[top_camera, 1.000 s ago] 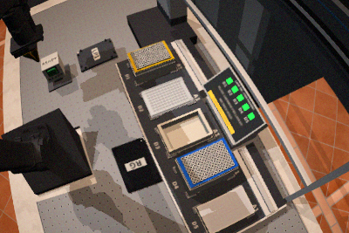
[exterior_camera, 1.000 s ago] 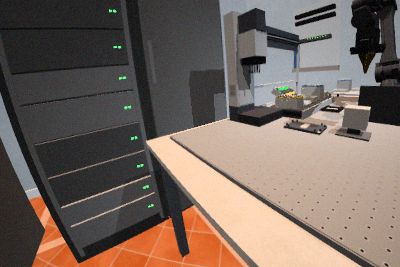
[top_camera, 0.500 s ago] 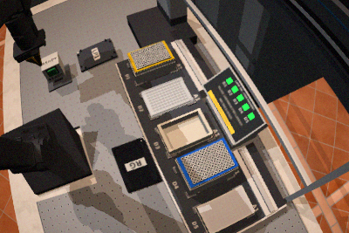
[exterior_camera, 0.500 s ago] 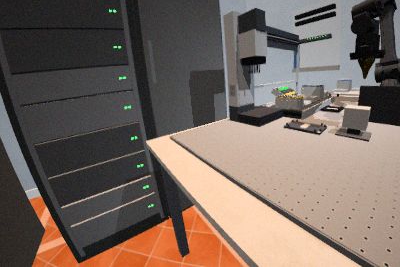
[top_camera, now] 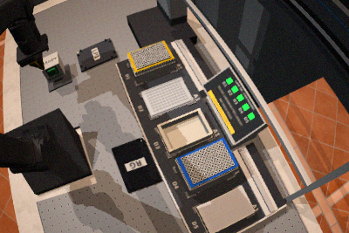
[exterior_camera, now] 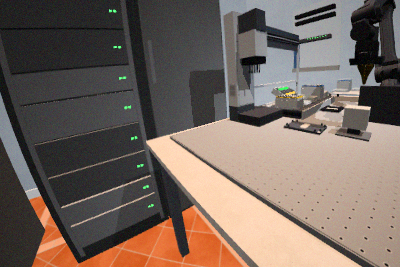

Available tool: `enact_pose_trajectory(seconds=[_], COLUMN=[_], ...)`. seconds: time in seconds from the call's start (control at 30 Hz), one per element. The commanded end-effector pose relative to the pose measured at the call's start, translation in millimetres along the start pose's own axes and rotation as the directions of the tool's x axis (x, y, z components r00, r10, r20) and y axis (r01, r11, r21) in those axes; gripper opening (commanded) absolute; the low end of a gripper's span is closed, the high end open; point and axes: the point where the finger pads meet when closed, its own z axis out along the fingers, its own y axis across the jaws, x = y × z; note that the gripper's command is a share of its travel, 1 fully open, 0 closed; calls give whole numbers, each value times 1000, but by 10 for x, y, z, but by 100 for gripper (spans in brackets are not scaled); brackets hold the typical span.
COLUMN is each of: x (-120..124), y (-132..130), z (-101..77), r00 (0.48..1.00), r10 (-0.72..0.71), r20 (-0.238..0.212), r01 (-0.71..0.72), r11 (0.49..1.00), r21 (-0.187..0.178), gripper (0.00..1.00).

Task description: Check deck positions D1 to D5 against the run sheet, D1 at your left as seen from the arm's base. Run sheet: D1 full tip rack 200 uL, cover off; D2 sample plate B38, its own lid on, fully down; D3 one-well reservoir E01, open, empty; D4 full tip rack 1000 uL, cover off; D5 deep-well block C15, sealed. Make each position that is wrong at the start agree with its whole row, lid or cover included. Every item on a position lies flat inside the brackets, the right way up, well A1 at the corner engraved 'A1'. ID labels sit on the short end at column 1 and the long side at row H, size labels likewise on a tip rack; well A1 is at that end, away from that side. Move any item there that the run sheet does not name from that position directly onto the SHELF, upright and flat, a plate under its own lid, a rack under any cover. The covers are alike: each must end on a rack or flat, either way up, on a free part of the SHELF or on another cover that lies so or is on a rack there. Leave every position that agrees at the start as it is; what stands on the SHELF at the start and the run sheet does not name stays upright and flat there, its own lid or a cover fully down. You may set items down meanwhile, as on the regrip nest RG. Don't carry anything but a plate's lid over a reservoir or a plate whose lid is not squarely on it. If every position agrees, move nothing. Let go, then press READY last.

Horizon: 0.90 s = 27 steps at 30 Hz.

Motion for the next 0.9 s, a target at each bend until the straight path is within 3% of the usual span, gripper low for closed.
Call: enact_pose_trajectory(seconds=[0.0, 0.37, 0.4, 0.47, 0.87], x=[-58, -56, -201, -60, -53], y=[-33, -32, -43, -14, -29], z=[71, 222, 116, 267, 475], r00=[1000, 1000, 999, 1000, 1000], r10=[-2, -2, -5, -8, -2], r20=[11, 11, 44, 11, 10], r01=[2, 2, 4, 8, 2], r11=[1000, 1000, 1000, 1000, 1000], r21=[-4, -4, 13, 3, -4], gripper=[0, 0, 0, 0, 0])
